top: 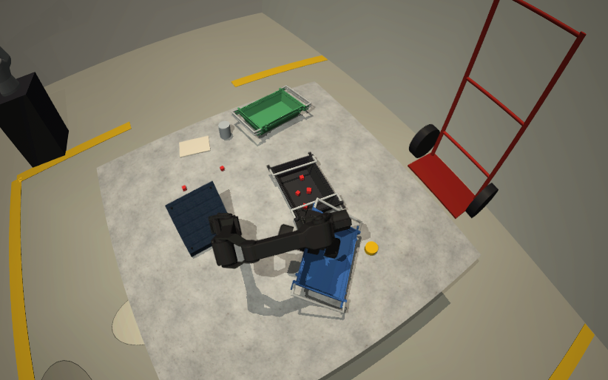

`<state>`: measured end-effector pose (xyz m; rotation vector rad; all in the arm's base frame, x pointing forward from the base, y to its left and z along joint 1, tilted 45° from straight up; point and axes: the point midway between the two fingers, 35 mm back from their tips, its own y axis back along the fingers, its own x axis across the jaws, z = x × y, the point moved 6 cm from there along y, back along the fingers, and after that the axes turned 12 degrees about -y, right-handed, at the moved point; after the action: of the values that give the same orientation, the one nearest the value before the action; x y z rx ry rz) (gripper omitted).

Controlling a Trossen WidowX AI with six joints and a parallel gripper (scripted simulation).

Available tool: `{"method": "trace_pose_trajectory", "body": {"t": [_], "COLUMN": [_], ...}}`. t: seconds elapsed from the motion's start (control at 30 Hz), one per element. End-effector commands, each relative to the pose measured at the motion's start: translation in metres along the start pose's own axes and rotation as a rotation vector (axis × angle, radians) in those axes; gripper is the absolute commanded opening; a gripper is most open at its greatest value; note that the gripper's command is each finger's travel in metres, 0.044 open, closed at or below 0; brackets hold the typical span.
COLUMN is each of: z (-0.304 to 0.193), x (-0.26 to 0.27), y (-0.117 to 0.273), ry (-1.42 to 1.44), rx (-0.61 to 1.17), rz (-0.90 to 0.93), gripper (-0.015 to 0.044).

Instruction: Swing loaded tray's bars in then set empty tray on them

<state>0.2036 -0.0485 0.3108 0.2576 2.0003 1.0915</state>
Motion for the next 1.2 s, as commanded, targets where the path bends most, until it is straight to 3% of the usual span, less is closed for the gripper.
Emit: {"method": "trace_pose_trajectory", "body": {"t": [0.0,1.17], "z": [0.018,0.161], "x": [-0.001,0.057], "y": [0.005,0.018], "ry": [0.02,0.261], "rx": [-0.024,-0.026], "rz": [-0.003,0.015], "gripper": [0.0,0.0]}}
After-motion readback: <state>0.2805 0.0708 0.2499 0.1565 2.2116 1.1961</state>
